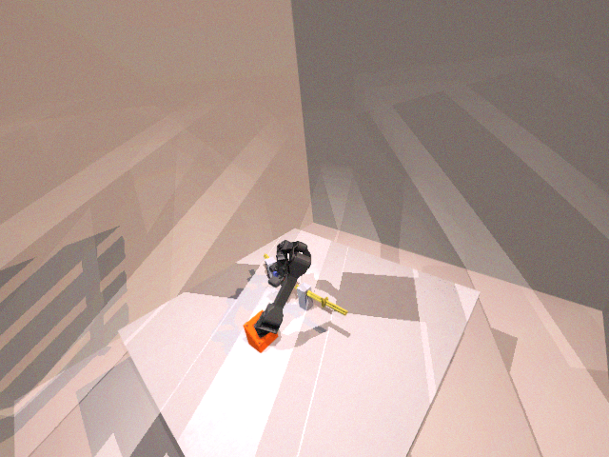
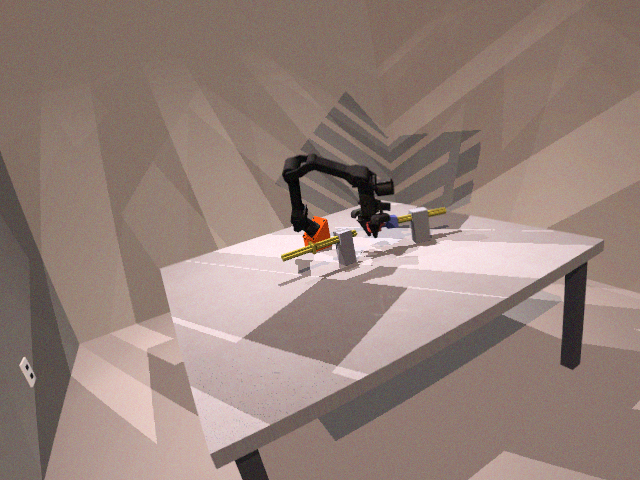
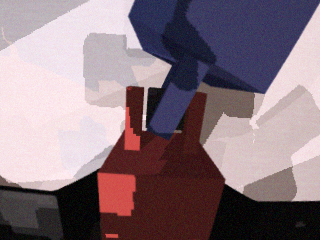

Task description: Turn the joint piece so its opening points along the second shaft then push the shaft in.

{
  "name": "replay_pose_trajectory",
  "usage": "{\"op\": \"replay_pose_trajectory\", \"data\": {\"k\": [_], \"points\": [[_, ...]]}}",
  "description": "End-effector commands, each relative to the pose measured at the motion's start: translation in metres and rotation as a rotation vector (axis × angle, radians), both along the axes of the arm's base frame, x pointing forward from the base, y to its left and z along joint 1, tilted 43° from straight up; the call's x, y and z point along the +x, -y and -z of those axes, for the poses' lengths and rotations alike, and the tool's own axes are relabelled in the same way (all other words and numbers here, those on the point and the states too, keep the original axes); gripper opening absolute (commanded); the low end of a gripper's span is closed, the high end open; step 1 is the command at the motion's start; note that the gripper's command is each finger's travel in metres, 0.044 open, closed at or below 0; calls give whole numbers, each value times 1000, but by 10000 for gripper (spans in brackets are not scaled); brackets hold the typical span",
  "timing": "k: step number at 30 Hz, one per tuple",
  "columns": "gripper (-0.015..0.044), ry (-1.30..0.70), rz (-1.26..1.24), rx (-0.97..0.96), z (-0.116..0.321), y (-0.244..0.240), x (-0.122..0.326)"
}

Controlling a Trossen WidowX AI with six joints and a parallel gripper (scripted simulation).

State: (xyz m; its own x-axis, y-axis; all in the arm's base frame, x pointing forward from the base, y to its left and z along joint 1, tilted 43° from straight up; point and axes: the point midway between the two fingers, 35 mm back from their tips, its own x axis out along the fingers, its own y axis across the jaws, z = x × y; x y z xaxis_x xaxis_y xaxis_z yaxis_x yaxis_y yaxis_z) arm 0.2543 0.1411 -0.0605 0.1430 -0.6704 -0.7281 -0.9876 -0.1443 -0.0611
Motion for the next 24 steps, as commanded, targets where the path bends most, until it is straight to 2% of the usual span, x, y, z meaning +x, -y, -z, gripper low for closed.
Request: {"op": "replay_pose_trajectory", "data": {"k": [1, 2, 13, 24], "points": [[147, 1, 1, 0, 0, 0, 0], [147, 1, 1, 0, 0, 0, 0], [436, 1, 1, 0, 0, 0, 0], [440, 1, 1, 0, 0, 0, 0]]}}
